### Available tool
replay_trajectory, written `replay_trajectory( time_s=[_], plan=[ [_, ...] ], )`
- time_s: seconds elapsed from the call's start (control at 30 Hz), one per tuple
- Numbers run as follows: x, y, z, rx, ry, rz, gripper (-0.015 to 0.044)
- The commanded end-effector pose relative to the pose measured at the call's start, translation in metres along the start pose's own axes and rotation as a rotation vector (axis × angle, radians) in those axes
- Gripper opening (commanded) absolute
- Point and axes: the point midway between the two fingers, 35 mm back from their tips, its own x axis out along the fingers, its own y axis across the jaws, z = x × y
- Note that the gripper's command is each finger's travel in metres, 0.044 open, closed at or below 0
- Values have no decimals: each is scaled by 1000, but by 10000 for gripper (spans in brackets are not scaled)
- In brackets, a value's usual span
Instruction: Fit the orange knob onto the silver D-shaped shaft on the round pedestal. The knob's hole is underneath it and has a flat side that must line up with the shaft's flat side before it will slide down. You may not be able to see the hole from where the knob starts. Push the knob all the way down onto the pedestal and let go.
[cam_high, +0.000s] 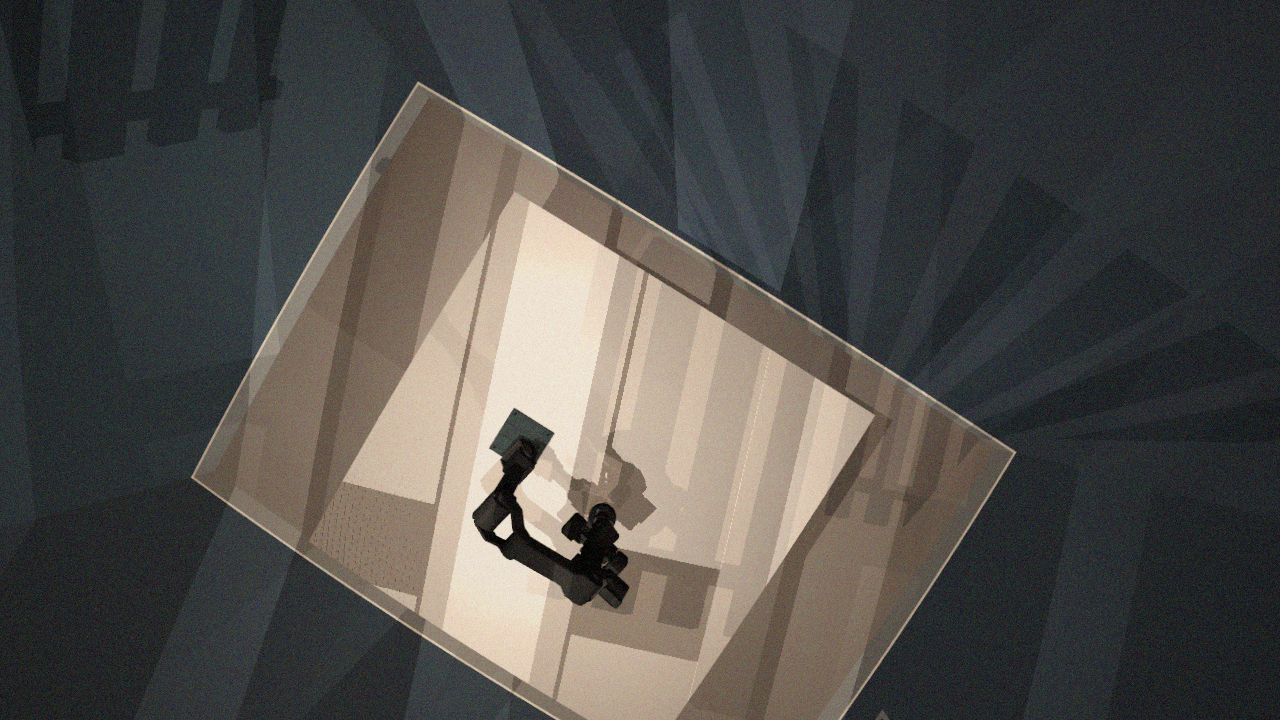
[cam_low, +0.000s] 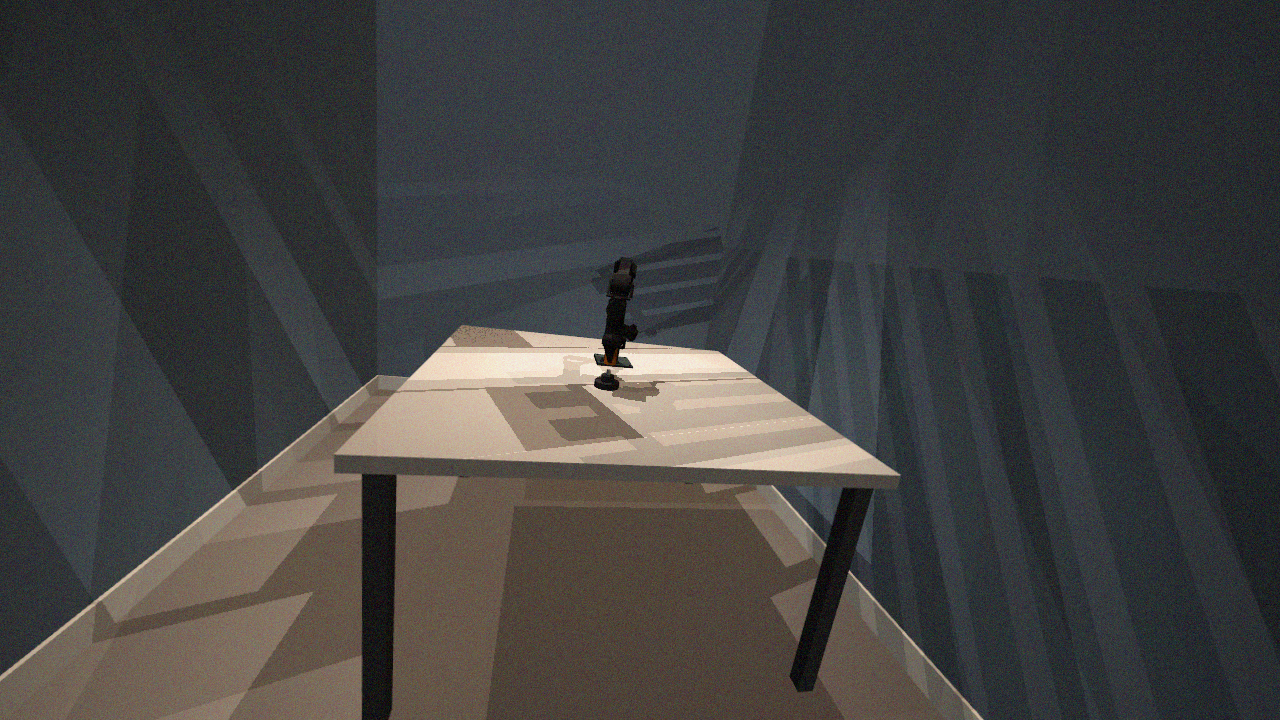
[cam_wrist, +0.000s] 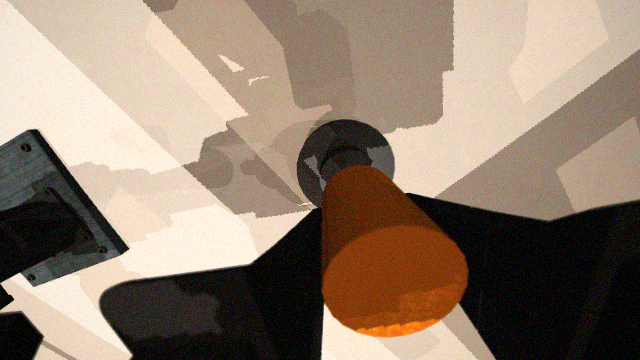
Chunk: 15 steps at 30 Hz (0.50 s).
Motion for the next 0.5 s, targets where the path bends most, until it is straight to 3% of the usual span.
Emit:
replay_trajectory(
  time_s=[0.0,0.47],
  plan=[
    [9,0,-1,-1,-3,0,0],
    [20,-1,-1,3,-3,0,0]
  ],
)
